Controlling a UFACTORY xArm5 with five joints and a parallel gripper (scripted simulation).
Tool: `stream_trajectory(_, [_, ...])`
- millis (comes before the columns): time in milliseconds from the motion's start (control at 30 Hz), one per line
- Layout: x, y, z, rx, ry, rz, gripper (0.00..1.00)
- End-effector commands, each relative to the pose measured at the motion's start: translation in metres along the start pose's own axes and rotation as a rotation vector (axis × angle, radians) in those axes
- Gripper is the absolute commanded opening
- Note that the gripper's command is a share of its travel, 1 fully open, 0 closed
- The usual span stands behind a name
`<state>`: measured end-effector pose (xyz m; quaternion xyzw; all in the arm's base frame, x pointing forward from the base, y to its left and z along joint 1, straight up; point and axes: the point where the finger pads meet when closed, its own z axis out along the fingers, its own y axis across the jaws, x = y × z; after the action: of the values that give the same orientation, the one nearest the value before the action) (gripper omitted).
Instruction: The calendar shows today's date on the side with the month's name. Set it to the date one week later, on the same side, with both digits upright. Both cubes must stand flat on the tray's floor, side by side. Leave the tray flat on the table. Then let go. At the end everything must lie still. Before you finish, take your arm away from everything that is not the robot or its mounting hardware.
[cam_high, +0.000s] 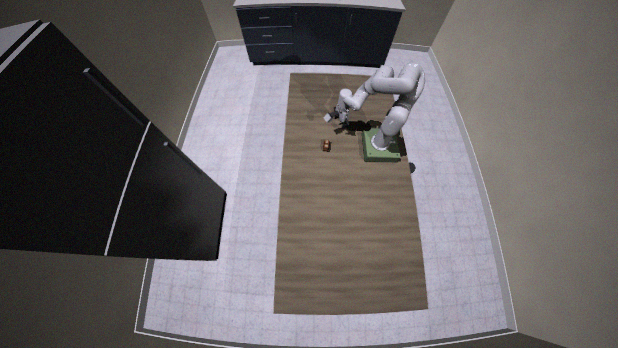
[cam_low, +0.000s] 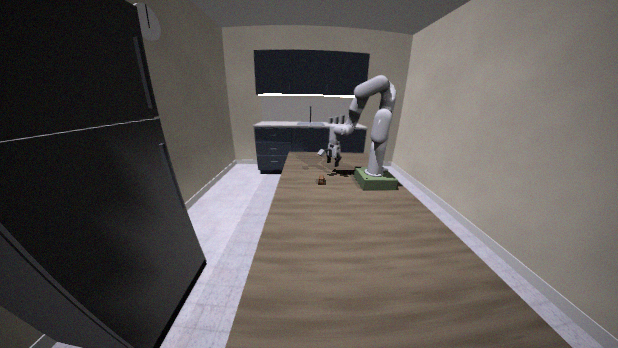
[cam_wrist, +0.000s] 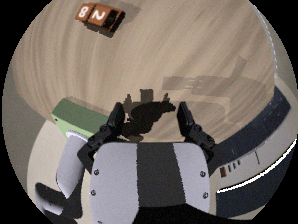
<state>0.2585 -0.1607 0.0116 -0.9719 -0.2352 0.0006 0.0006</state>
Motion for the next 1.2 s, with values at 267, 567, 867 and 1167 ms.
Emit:
stream_trajectory(267, [0.0,0.0,-0.004,-0.001,0.001,0.0,1.0])
stream_trajectory(567, [0.048,-0.013,-0.013,-0.001,0.001,-0.292,1.0])
stream_trajectory(867, [0.095,-0.036,-0.022,-0.002,0.0,-0.593,1.0])
stream_trajectory(1167, [0.134,-0.063,-0.03,-0.002,0.0,-0.853,1.0])
